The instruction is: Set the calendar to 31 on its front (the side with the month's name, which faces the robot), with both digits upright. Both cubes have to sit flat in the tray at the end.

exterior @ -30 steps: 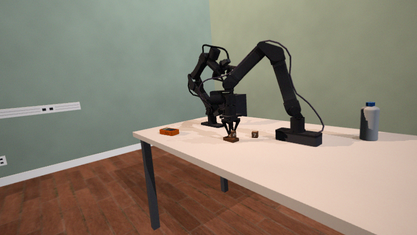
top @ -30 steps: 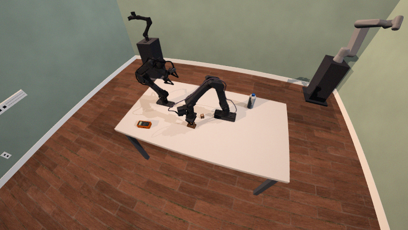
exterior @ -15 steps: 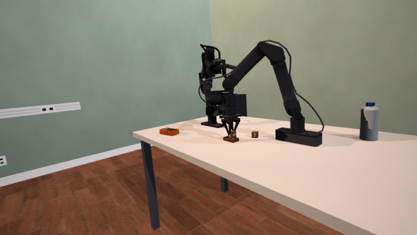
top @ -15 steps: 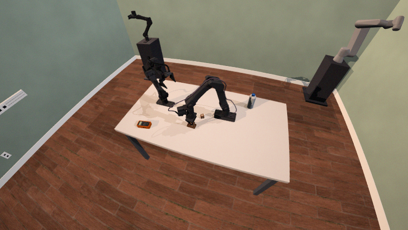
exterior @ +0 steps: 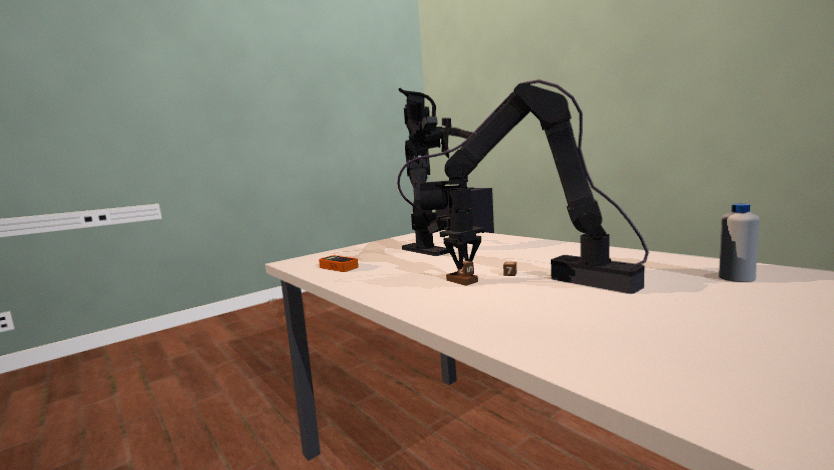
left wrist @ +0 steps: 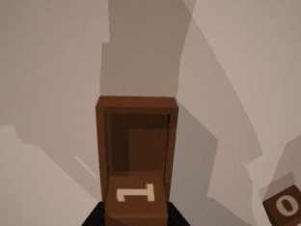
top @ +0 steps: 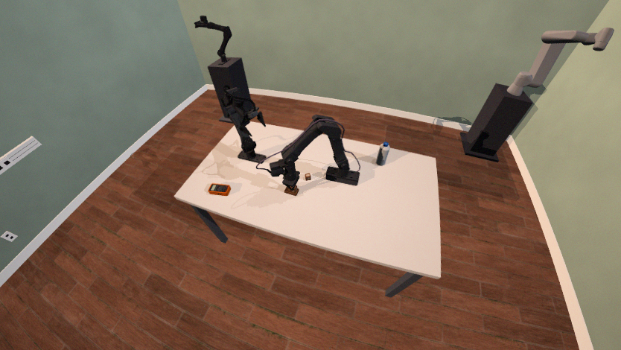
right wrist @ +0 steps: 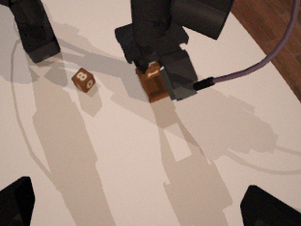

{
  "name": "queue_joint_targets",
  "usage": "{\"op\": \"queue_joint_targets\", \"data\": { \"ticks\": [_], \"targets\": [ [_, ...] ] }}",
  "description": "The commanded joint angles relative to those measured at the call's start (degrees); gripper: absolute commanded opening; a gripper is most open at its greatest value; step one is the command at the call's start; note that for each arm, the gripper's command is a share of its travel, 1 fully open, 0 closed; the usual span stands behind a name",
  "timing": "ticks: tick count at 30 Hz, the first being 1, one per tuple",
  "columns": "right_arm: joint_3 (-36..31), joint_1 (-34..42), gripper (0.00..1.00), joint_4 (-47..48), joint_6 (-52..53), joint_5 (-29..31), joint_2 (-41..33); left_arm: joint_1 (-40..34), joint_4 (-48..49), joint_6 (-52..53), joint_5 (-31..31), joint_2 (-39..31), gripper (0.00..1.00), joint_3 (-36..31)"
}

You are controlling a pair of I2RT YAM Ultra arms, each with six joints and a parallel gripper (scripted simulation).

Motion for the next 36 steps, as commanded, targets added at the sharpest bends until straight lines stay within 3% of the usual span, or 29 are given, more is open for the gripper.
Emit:
{"op": "queue_joint_targets", "data": {
  "ticks": [1, 16, 34, 36],
  "targets": [
    [1.94, -0.79, 1.00, 0.00, -0.64, -0.92, 0.93, -0.65, -0.12, 0.31, 0.99, -1.66, 0.26, -0.68],
    [1.95, -0.86, 1.00, -0.01, -0.68, -1.00, 0.94, 0.07, 1.16, 0.06, 0.09, -0.60, 0.26, 0.07],
    [1.34, -0.67, 1.00, 0.27, -0.38, -0.67, 0.43, 0.25, 6.09, 0.72, 1.05, 2.36, 0.26, -4.29],
    [1.34, -0.67, 1.00, 0.27, -0.38, -0.67, 0.43, 0.56, 4.49, 0.86, 1.06, 1.71, 0.26, -2.13]
  ]
}}
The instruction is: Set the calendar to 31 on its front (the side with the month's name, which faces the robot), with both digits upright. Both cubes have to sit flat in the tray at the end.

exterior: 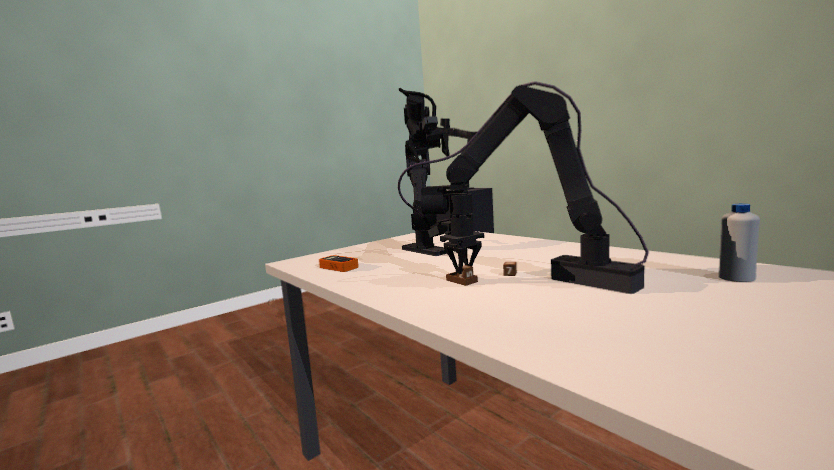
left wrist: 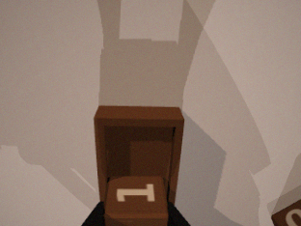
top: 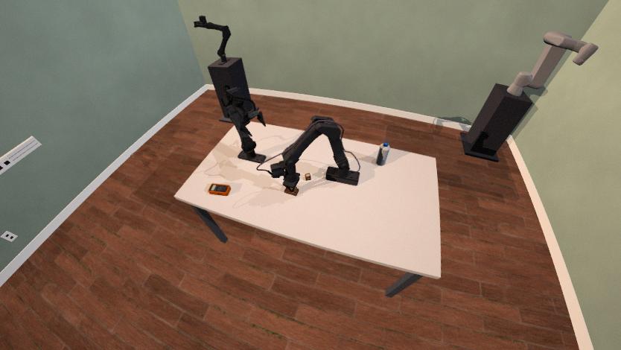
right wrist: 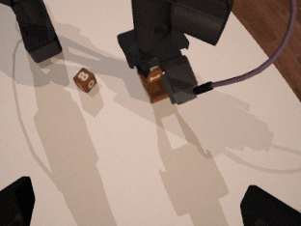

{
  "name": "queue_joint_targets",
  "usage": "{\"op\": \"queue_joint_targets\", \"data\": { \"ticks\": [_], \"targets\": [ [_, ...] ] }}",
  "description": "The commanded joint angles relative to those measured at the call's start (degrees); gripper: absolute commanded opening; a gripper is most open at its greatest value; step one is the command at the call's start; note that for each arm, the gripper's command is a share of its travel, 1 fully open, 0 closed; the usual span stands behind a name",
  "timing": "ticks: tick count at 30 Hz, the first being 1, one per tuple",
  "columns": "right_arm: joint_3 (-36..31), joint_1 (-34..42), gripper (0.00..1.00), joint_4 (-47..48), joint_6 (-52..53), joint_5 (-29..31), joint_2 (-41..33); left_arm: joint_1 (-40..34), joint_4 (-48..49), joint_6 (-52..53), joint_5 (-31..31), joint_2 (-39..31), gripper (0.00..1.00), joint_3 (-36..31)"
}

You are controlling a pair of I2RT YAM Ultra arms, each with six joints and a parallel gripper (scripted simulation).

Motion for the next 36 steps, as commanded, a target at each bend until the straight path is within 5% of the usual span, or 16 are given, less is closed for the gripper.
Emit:
{"op": "queue_joint_targets", "data": {
  "ticks": [1, 15, 18, 36],
  "targets": [
    [1.34, -0.54, 1.00, 0.27, -0.10, -0.24, 0.43, 0.64, -1.61, 0.83, 1.05, 0.73, 0.26, 1.73],
    [1.34, -0.54, 1.00, 0.27, -0.10, -0.24, 0.43, 0.68, -2.13, 0.89, 1.04, 0.65, 0.26, 2.16],
    [1.34, -0.54, 1.00, 0.27, -0.10, -0.24, 0.43, 0.69, -1.87, 0.89, 1.04, 0.65, 0.55, 2.16],
    [1.34, -0.54, 1.00, 0.27, -0.10, -0.24, 0.43, -0.84, -5.02, -0.77, 1.12, -4.11, 0.55, 3.39]
  ]
}}
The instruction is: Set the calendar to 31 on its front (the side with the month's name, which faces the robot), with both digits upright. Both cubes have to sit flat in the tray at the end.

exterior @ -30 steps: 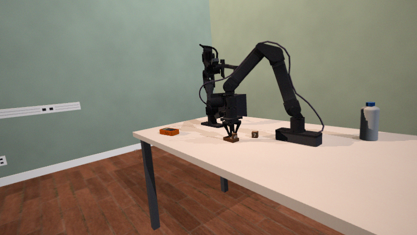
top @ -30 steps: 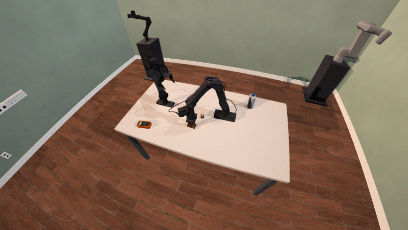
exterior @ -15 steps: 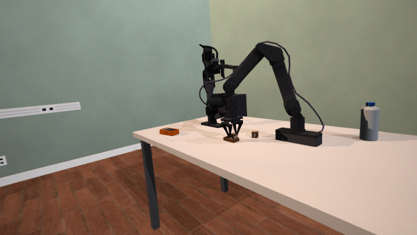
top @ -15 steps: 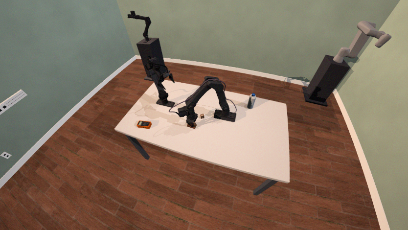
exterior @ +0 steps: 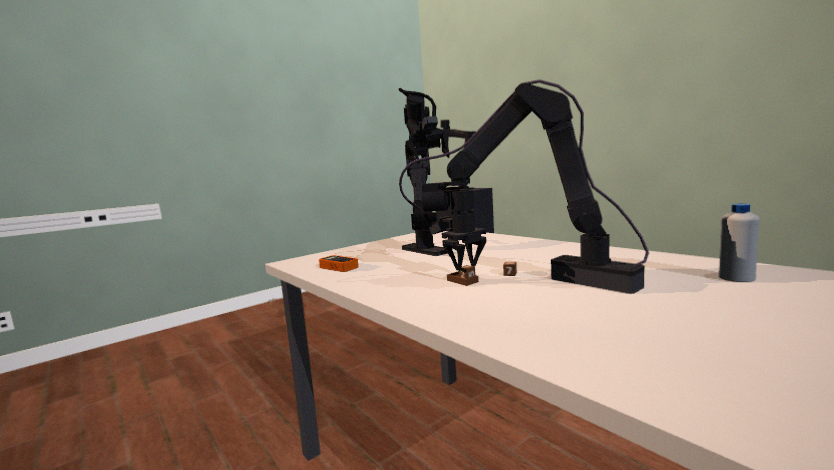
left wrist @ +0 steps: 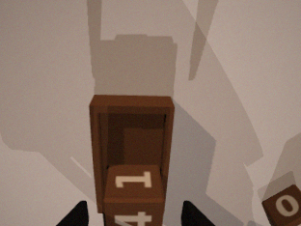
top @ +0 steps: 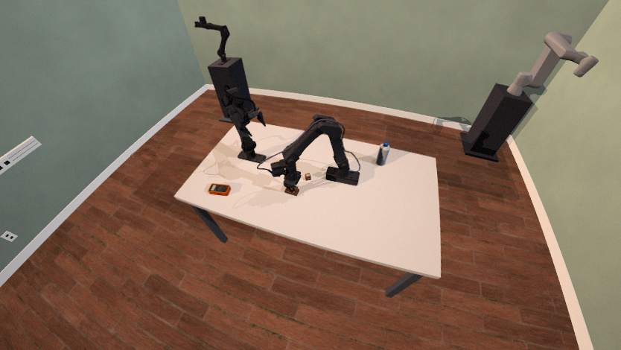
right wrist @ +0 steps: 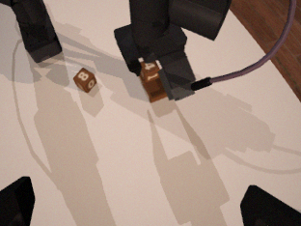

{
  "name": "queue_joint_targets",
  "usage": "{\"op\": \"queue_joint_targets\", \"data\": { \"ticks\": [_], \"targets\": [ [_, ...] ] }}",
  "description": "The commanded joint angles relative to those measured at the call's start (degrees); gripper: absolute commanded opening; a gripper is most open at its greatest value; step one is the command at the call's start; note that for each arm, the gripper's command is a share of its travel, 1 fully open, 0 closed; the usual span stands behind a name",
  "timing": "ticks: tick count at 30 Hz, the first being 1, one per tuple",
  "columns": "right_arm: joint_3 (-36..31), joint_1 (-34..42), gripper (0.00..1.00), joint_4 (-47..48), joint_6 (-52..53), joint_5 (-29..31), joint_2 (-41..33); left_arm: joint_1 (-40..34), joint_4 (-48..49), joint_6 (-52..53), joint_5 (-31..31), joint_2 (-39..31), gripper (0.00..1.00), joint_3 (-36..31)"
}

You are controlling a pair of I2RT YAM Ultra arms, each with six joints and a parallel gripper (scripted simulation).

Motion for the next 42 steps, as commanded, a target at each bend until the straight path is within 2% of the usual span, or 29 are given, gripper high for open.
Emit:
{"op": "queue_joint_targets", "data": {
  "ticks": [1, 2, 3, 6, 15, 24, 25, 31, 38, 40, 42],
  "targets": [
    [1.34, -0.54, 1.00, 0.27, -0.10, -0.24, 0.43, -0.84, -2.48, -0.61, 1.01, -2.91, 0.55, 3.09],
    [1.34, -0.54, 1.00, 0.27, -0.10, -0.24, 0.43, -0.49, -2.78, -0.20, 0.99, -3.03, 0.55, 3.26],
    [1.34, -0.54, 1.00, 0.27, -0.10, -0.24, 0.43, -0.02, -3.16, 0.63, 0.96, -2.32, 0.64, 3.85],
    [1.34, -0.54, 1.00, 0.27, -0.10, -0.24, 0.43, 0.71, -3.88, 0.96, 0.92, -2.95, 0.64, 4.49],
    [1.34, -0.54, 1.00, 0.27, -0.10, -0.24, 0.43, 0.45, -16.75, 0.65, 0.91, -6.40, 0.64, 12.89],
    [1.34, -0.54, 1.00, 0.27, -0.10, -0.24, 0.43, 0.32, -17.06, 0.59, 0.94, -5.05, 0.64, 12.39],
    [1.34, -0.54, 1.00, 0.27, -0.10, -0.24, 0.43, 0.32, -17.04, -0.35, 0.98, -5.07, 0.55, 12.39],
    [1.34, -0.54, 1.00, 0.27, -0.10, -0.24, 0.43, -2.18, -15.33, -13.34, 2.30, -7.21, 0.55, 7.68],
    [1.34, -0.54, 1.00, 0.27, -0.10, -0.24, 0.43, -10.07, -10.83, -35.22, 3.97, -13.55, 0.55, -6.58],
    [1.34, -0.54, 1.00, 0.27, -0.10, -0.24, 0.43, -10.07, -10.83, -35.22, 3.97, -13.55, 0.55, -6.58],
    [1.34, -0.54, 1.00, 0.27, -0.10, -0.24, 0.43, -13.01, -7.23, -41.78, 3.19, -16.52, 0.55, -11.10]
  ]
}}
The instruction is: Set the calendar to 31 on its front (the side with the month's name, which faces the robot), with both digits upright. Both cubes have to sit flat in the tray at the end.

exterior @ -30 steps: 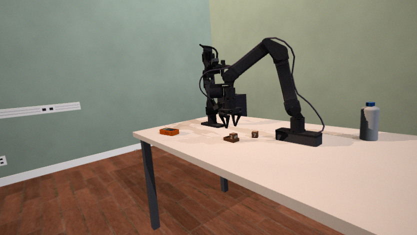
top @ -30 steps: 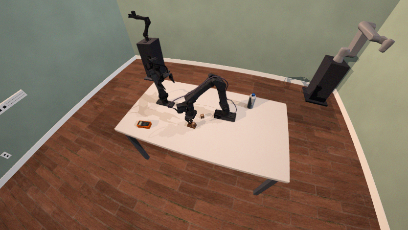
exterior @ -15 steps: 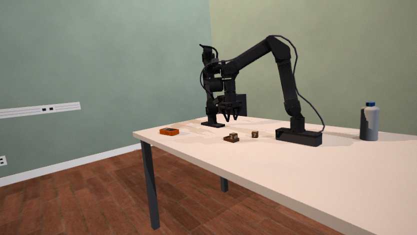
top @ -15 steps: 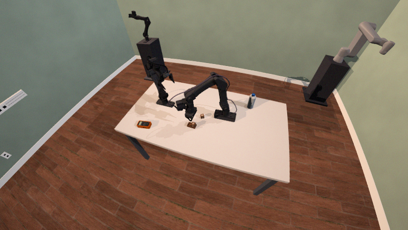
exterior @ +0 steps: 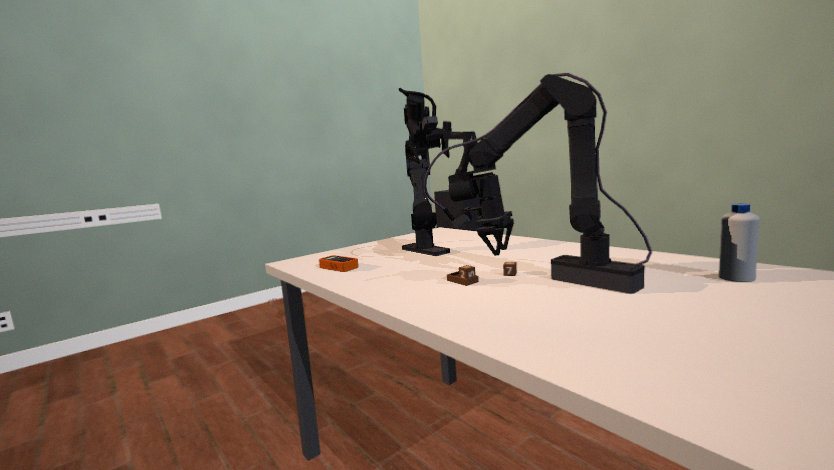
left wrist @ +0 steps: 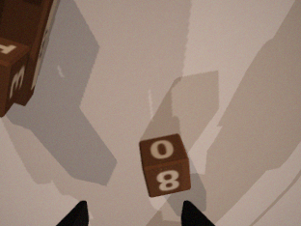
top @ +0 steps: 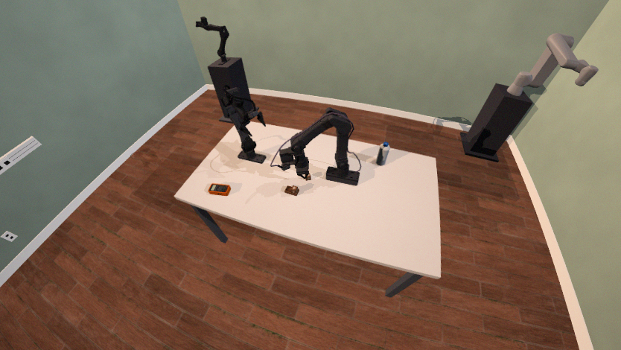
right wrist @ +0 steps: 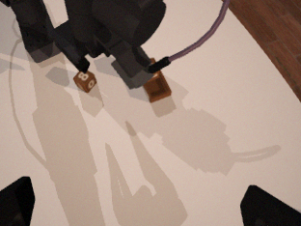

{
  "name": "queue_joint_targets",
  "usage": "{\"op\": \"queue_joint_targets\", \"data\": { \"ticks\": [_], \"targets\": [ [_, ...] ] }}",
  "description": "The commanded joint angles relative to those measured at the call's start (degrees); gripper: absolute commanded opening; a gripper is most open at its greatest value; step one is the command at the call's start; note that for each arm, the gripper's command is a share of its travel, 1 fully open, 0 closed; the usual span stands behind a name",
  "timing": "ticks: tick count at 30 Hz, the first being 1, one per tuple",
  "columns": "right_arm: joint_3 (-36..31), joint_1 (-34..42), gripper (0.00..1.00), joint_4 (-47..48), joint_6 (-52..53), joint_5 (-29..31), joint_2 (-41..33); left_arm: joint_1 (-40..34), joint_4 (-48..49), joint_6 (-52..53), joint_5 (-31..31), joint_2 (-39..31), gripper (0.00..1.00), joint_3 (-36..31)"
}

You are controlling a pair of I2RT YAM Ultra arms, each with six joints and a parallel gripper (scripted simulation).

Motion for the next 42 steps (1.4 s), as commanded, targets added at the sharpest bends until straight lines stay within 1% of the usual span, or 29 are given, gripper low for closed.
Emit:
{"op": "queue_joint_targets", "data": {
  "ticks": [1, 6, 10, 23, 27, 42],
  "targets": [
    [1.34, -0.54, 1.00, 0.27, -0.10, -0.24, 0.43, -3.12, 5.79, -12.44, 0.08, -4.78, 0.55, -4.58],
    [1.34, -0.54, 1.00, 0.27, -0.10, -0.24, 0.43, -7.02, 10.76, -19.68, -1.88, -8.20, 0.55, -10.48],
    [1.34, -0.54, 1.00, 0.27, -0.10, -0.24, 0.43, -8.82, 12.11, -21.66, -2.94, -9.51, 0.55, -12.75],
    [1.34, -0.54, 1.00, 0.27, -0.10, -0.24, 0.43, -9.32, 11.33, -21.33, -2.89, -9.64, 0.55, -13.13],
    [1.34, -0.54, 1.00, 0.27, -0.10, -0.24, 0.43, -8.76, 13.59, -21.12, -2.92, -7.54, 0.55, -13.62],
    [1.34, -0.54, 1.00, 0.27, -0.10, -0.24, 0.43, -8.32, 18.86, -20.92, -2.93, -4.53, 0.55, -15.89]
  ]
}}
